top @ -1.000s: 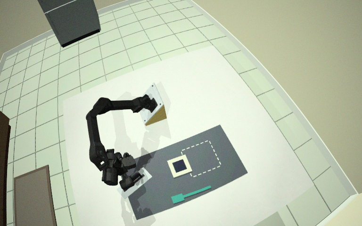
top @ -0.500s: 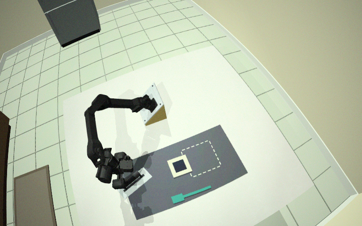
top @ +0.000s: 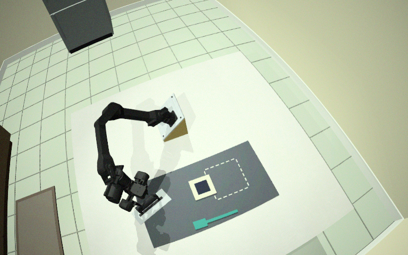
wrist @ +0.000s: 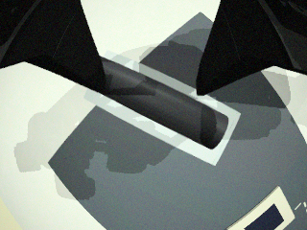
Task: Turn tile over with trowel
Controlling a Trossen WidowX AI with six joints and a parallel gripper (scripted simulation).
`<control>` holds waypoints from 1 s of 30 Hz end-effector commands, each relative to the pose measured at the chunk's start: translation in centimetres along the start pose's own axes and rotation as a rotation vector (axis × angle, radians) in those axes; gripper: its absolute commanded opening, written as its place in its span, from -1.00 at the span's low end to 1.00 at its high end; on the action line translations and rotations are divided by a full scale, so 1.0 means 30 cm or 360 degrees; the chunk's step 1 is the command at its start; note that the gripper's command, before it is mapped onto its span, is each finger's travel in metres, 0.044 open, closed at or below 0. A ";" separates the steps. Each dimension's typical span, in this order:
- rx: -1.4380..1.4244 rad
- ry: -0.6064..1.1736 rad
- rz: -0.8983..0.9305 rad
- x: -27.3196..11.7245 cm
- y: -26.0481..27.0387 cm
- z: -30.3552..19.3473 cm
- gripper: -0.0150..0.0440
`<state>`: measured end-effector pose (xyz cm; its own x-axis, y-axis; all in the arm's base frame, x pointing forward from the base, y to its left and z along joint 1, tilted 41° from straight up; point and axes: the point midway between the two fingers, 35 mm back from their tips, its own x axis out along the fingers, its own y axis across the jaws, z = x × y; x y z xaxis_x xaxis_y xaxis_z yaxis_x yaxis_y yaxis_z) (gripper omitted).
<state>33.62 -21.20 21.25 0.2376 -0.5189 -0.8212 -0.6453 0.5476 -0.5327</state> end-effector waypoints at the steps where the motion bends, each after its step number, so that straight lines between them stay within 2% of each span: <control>1: 0.0210 -0.0038 -0.0002 0.013 0.007 -0.018 0.53; 30: 0.1708 -0.0453 0.0054 0.051 0.054 -0.058 0.53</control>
<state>31.88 -22.26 19.73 0.4556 -0.4125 -0.7888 0.2032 0.9110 -0.3590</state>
